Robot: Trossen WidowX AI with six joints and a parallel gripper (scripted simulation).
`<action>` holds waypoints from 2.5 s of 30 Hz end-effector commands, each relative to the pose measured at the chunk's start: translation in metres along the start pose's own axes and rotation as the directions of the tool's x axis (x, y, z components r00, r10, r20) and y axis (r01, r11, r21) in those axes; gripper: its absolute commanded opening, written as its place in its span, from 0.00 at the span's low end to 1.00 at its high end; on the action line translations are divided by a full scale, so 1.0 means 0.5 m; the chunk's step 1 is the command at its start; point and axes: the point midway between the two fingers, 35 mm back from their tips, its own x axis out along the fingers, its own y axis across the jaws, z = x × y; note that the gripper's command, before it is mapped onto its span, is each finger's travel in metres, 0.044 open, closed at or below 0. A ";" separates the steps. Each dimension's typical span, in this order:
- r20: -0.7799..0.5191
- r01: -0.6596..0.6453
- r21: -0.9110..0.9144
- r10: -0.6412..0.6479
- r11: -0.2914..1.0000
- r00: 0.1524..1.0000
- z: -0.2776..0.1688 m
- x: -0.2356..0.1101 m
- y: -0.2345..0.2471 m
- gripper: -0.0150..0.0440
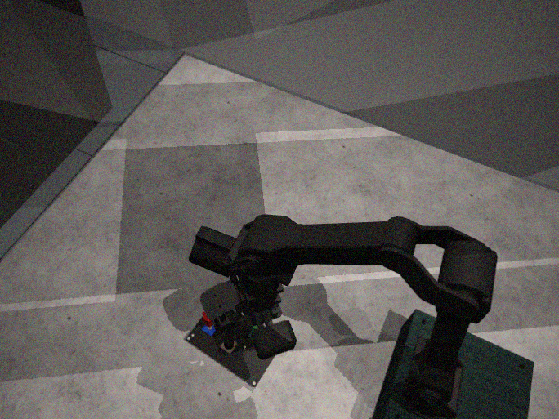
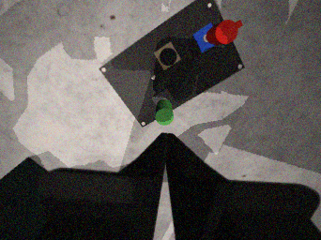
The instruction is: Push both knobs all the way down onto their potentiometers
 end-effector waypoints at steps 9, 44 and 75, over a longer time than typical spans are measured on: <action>-0.009 -0.003 -0.012 0.003 1.000 1.000 -0.004 0.043 0.001 0.25; -0.010 -0.003 -0.012 0.003 1.000 1.000 -0.005 0.087 0.001 0.25; -0.010 -0.003 -0.012 0.003 1.000 1.000 -0.005 0.094 0.001 0.25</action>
